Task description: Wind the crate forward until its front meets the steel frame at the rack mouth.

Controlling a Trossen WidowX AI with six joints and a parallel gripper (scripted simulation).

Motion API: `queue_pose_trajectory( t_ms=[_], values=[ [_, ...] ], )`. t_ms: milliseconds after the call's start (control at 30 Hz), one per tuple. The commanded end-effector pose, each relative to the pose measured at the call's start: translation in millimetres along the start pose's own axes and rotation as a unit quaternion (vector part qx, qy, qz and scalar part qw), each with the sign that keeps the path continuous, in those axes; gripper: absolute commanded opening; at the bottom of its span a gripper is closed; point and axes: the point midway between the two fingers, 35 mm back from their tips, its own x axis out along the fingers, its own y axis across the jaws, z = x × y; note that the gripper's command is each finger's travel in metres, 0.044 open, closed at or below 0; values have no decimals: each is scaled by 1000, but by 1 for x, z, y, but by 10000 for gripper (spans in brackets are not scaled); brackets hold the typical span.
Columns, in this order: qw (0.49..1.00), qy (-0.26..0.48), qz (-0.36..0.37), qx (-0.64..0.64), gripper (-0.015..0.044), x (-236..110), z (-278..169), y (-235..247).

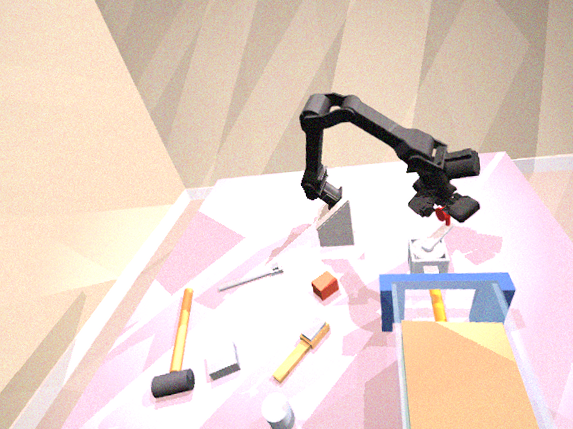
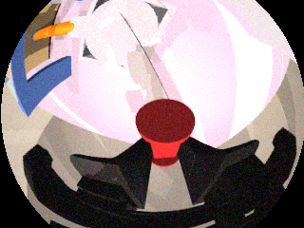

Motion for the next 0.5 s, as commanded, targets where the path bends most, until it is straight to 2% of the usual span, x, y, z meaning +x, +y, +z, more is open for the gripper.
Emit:
queue_pose_trajectory(
  t_ms=[0, 467],
  values=[
    [1000, -10, -13, 1, 0, -1, 9, -15],
    [1000, -10, -13, 1, 0, -7, 21, -31]
  ],
)
